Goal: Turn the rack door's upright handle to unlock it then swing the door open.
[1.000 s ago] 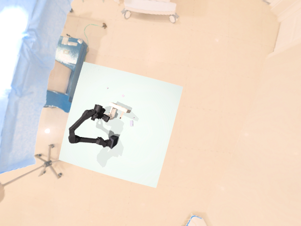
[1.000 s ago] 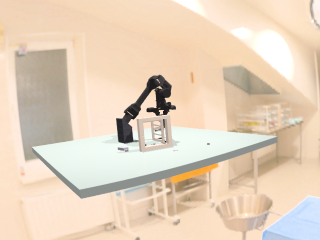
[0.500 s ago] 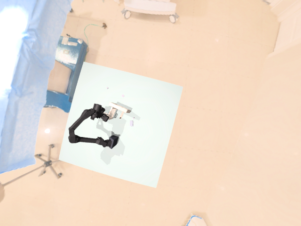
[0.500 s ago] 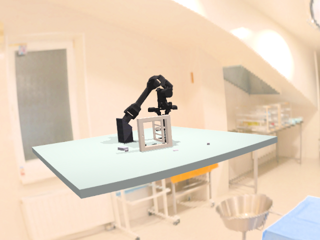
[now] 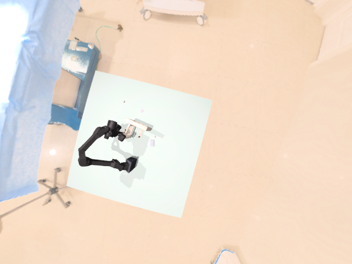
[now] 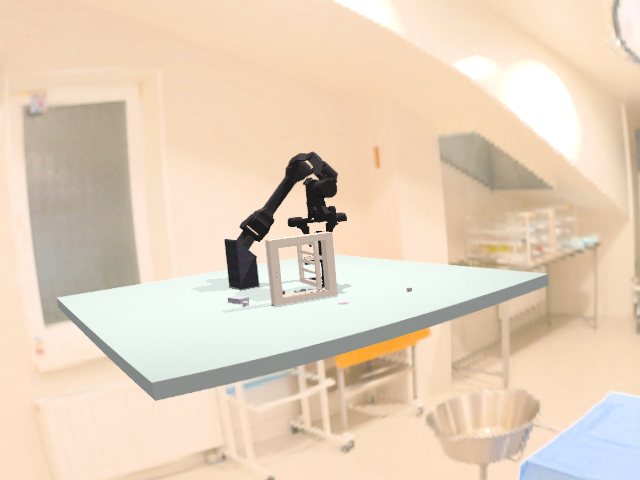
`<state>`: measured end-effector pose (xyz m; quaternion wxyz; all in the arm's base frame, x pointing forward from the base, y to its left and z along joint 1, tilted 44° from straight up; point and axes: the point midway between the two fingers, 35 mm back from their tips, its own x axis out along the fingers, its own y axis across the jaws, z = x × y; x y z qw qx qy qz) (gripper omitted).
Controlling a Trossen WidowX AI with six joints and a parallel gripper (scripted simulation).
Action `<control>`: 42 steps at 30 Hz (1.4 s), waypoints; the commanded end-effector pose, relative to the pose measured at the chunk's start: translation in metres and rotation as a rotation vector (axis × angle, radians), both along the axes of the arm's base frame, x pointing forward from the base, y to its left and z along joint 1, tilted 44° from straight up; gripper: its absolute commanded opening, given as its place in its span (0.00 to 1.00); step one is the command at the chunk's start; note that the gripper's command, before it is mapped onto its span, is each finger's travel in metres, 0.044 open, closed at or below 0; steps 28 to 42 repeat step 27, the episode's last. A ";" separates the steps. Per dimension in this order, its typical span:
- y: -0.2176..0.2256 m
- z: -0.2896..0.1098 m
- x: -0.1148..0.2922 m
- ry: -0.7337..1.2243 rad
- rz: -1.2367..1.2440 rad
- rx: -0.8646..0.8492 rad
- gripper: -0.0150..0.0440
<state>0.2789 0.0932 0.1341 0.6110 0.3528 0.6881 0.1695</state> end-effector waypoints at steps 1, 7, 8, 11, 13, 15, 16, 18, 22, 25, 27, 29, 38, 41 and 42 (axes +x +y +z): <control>-0.003 0.002 0.001 0.003 -0.003 -0.004 0.76; -0.009 0.008 0.002 0.003 -0.004 -0.006 0.76; -0.010 0.009 0.002 0.003 -0.004 -0.006 0.76; -0.013 0.012 0.002 0.003 -0.004 -0.006 0.76; -0.015 0.014 0.002 0.003 -0.004 -0.007 0.76; -0.017 0.016 0.002 0.003 -0.004 -0.007 0.76; -0.018 0.017 0.002 0.003 -0.004 -0.007 0.76; -0.020 0.020 0.002 0.003 -0.004 -0.007 0.76; -0.024 0.024 0.002 0.003 -0.004 -0.008 0.76; -0.027 0.027 0.002 0.003 -0.004 -0.008 0.76; -0.029 0.029 0.002 0.004 -0.004 -0.008 0.76; -0.029 0.029 0.002 0.004 -0.004 -0.008 0.76; -0.029 0.029 0.002 0.004 -0.004 -0.008 0.76; -0.029 0.029 0.002 0.004 -0.004 -0.008 0.76; -0.029 0.029 0.002 0.004 -0.004 -0.008 0.76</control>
